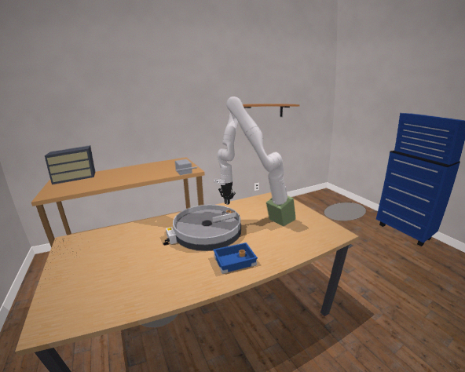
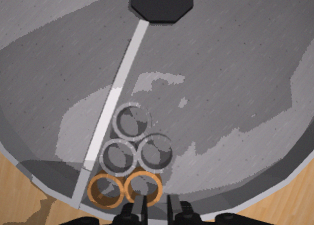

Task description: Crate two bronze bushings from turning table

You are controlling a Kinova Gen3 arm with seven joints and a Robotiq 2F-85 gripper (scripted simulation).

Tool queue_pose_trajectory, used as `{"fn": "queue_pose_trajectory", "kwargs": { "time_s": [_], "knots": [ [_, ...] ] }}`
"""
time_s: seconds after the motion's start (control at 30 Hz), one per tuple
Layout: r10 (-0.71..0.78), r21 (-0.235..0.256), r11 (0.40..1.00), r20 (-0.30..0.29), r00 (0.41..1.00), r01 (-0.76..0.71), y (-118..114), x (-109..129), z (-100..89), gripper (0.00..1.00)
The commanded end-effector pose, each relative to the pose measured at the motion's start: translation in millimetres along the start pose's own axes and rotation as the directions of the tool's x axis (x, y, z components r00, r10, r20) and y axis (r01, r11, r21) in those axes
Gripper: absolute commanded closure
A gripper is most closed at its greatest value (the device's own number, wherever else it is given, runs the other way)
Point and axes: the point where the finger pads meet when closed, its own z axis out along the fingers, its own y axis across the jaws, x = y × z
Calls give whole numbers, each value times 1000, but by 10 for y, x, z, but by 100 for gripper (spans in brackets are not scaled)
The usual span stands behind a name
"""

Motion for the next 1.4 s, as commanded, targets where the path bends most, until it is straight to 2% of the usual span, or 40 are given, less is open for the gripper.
{"fn": "queue_pose_trajectory", "kwargs": {
  "time_s": [0.0,0.1,0.5,0.67,1.07,1.23,1.37],
  "knots": [
    [0,0,1000,0,1000,0,-2,0,52,86],
    [0,0,1000,0,1000,0,-2,0,140,86],
    [0,0,1000,0,1000,0,-2,0,140,86],
    [1,-1,1000,1,1000,-1,3,-3,285,86],
    [1,-1,1000,1,1000,-1,3,-3,285,86],
    [2,-2,1000,1,1000,-2,7,-5,429,86],
    [2,-2,1000,1,1000,-2,7,-5,429,86]
  ]
}}
